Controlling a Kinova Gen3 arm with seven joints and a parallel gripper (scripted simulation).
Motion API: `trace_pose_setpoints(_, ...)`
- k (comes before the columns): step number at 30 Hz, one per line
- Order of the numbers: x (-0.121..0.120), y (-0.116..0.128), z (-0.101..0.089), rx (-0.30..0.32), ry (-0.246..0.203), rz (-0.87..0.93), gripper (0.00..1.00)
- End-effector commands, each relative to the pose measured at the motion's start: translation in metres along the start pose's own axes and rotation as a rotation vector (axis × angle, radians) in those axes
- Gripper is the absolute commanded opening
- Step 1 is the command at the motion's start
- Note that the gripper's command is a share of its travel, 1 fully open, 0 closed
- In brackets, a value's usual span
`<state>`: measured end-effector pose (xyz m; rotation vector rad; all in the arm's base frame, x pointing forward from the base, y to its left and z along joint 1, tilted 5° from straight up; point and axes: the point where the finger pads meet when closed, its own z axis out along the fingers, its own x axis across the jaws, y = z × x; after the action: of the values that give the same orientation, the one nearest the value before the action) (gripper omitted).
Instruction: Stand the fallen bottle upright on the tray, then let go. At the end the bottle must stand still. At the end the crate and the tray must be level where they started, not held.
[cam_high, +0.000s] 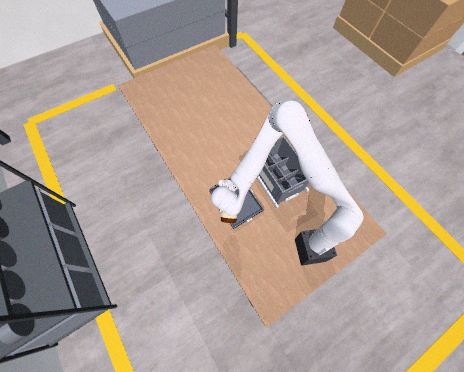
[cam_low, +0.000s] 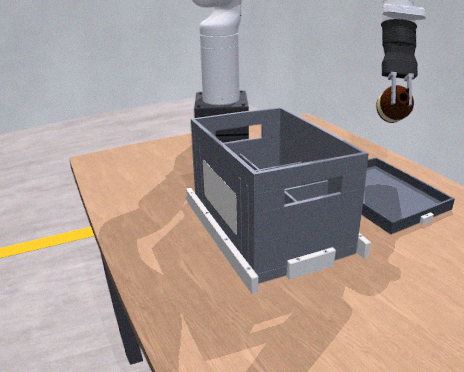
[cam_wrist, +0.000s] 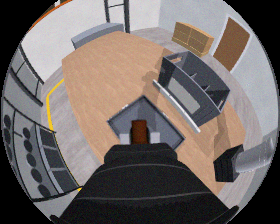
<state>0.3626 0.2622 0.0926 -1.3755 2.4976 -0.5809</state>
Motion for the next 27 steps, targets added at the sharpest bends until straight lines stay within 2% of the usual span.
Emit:
trace_pose_setpoints(1,-0.0008,0.0018,-0.0014,0.028,-0.004,-0.007,0.00)
trace_pose_setpoints(17,-0.0015,0.0019,-0.0027,0.117,-0.009,-0.006,0.00)
trace_pose_setpoints(27,-0.0019,0.0018,-0.0032,0.134,-0.011,-0.005,0.00)
